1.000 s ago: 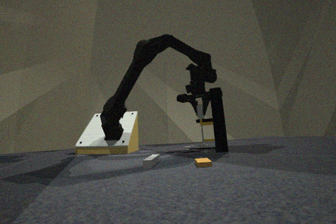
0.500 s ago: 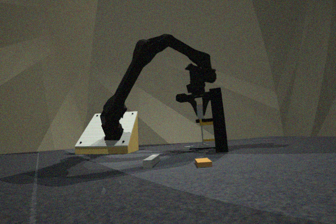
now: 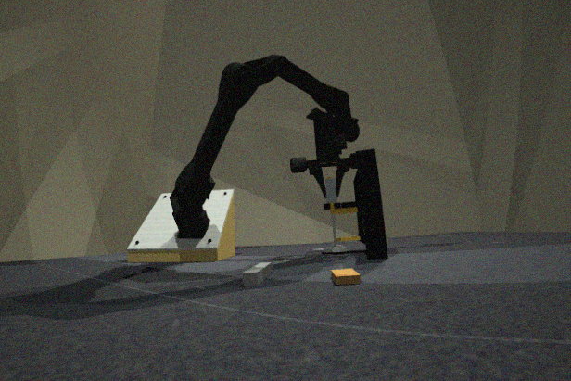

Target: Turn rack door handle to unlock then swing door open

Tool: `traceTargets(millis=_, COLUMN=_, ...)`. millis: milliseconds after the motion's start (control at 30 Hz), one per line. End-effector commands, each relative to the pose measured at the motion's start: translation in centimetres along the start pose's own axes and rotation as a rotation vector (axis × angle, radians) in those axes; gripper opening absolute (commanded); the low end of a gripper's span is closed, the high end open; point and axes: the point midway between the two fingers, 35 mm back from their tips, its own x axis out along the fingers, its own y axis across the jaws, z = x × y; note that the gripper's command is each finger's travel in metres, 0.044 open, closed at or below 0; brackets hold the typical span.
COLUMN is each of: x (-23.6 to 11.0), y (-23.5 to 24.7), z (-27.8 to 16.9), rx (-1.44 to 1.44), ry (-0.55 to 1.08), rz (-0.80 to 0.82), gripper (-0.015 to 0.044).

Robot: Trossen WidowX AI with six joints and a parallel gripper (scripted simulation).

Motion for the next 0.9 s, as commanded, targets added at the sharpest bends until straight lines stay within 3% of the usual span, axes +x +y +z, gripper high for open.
traceTargets(millis=0, x=0.1, y=-0.8, z=0.3, rx=-0.107, ry=-0.005, rz=0.002, gripper=0.0018)
traceTargets(millis=867, x=0.1, y=-6.1, z=3.1, rx=-0.537, ry=-0.006, rz=-0.003, gripper=0.0018)
